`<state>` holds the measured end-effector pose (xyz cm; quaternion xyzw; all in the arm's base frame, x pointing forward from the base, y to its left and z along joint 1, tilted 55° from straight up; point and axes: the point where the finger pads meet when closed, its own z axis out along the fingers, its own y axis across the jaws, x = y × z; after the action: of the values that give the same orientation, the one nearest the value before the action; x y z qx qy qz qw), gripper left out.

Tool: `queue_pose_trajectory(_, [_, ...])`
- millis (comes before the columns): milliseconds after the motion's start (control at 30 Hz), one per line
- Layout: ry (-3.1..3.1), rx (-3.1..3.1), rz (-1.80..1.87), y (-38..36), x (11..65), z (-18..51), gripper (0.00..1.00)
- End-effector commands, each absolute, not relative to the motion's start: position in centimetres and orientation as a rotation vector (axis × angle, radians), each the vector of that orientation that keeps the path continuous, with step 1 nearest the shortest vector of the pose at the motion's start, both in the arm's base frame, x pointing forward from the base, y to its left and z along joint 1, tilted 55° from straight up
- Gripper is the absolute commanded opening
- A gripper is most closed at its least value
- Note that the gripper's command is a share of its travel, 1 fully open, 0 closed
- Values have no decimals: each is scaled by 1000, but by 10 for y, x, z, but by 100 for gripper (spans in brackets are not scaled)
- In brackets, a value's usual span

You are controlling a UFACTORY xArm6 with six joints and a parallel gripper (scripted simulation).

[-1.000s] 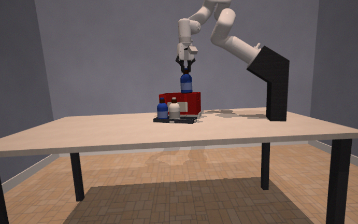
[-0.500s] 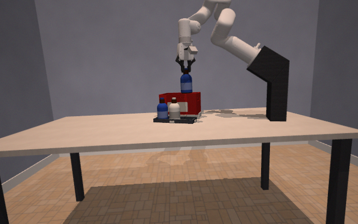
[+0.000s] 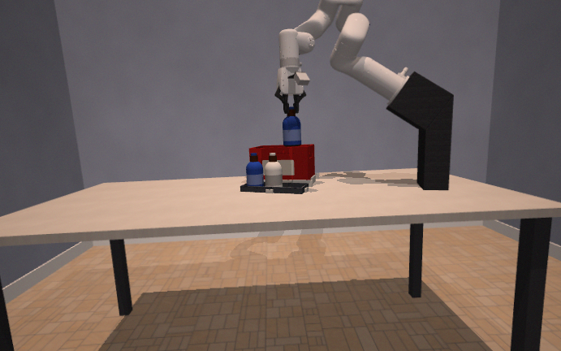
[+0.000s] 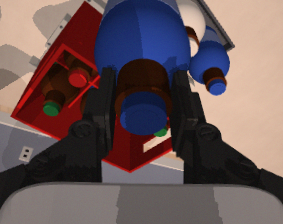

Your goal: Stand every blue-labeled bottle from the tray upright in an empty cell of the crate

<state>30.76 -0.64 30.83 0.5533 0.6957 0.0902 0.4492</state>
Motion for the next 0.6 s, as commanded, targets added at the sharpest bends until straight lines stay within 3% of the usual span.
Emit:
queue_pose_trajectory(0, [1719,1368,226,-7,308,310,0])
queue_pose_trajectory(567, [1719,1368,226,-14,307,314,0])
